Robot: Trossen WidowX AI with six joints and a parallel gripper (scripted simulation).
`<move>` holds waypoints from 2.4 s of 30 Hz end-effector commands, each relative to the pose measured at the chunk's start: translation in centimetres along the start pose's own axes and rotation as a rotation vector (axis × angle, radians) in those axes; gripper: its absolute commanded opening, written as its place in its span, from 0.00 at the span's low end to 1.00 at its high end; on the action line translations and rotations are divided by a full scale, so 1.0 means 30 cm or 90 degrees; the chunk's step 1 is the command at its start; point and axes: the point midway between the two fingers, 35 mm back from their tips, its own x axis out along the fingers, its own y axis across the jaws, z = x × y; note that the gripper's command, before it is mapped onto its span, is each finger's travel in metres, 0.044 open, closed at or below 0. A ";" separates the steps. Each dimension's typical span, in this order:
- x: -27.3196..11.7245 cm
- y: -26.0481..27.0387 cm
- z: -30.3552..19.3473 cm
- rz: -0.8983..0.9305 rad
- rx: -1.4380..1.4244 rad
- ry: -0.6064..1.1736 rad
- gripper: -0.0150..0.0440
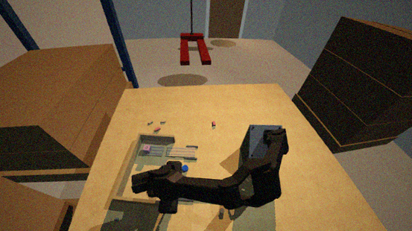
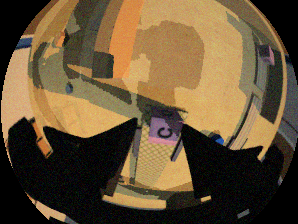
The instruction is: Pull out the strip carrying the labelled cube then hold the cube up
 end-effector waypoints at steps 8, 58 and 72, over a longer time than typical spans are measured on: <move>0.036 -0.013 -0.002 -0.004 0.006 0.003 0.68; -0.116 -0.149 -0.305 -0.007 0.009 0.006 0.25; -0.113 -0.220 -0.466 -0.008 0.011 0.007 0.25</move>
